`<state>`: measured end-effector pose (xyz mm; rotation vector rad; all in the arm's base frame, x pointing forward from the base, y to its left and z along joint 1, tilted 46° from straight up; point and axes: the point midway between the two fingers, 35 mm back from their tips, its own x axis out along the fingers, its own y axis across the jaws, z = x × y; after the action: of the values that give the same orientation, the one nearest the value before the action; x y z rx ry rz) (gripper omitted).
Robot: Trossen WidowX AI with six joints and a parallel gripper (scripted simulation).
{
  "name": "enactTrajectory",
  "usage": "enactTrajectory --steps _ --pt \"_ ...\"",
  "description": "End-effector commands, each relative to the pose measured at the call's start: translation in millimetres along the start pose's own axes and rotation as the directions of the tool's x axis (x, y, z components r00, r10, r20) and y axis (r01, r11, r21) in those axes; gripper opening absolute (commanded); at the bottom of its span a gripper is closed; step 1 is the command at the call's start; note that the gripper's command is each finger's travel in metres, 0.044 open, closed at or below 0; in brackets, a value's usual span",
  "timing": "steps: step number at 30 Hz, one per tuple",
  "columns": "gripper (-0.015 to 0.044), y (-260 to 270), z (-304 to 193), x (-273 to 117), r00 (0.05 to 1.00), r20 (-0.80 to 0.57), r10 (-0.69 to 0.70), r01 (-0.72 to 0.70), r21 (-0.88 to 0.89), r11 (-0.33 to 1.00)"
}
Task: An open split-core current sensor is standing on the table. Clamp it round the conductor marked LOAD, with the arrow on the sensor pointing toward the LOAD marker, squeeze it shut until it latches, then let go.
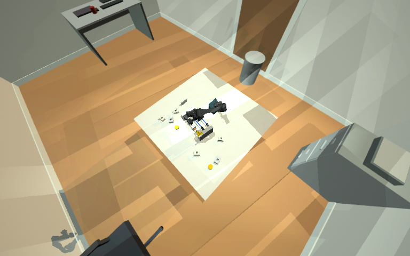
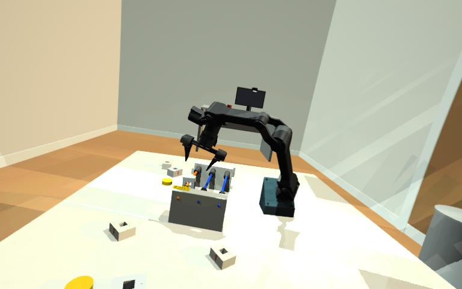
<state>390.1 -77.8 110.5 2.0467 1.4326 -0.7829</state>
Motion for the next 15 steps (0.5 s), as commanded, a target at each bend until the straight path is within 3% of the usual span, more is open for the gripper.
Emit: enactTrajectory --steps 1,11,13,15 --pt "0.044 -0.1 0.2 -0.9 1.0 -0.001 0.002 -0.002 -0.005 1.0" --pt "0.044 -0.1 0.2 -0.9 1.0 -0.001 0.002 -0.002 -0.005 1.0" --pt "0.044 -3.5 -7.3 2.2 0.999 0.054 -0.01 0.012 -0.04 0.999" --pt "0.044 -12.7 -26.7 5.6 0.98 0.2 -0.014 0.043 -0.145 0.988"
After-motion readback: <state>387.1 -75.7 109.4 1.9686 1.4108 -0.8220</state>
